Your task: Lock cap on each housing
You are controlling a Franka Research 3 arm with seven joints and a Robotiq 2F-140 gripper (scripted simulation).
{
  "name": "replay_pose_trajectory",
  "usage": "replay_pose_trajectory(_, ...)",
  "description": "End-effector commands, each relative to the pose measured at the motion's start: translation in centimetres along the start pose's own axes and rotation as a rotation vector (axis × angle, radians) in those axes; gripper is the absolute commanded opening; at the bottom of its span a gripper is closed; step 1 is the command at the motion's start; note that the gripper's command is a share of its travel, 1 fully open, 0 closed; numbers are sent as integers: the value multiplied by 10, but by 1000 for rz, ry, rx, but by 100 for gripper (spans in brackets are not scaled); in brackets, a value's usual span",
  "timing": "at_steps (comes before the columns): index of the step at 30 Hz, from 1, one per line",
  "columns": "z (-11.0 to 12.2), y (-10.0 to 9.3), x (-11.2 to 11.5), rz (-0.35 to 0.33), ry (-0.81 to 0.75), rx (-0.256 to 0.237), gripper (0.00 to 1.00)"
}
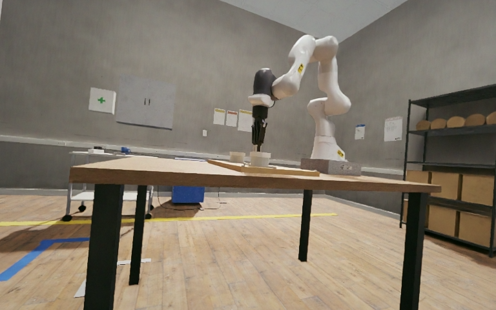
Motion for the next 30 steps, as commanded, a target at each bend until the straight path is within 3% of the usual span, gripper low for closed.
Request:
replay_pose_trajectory(1, 0, 0, -1, 3, -1, -2, 10)
replay_pose_trajectory(30, 0, 3, -1, 3, -1, -2, 10)
Point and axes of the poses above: the point where the finger pads meet when closed, its own y axis out along the fingers, its own z axis across the jaws, x = y × z, the point moved 10 cm from there along -y, back along the fingers, and after that the axes turned 9 degrees about y, right-handed, at the moved point
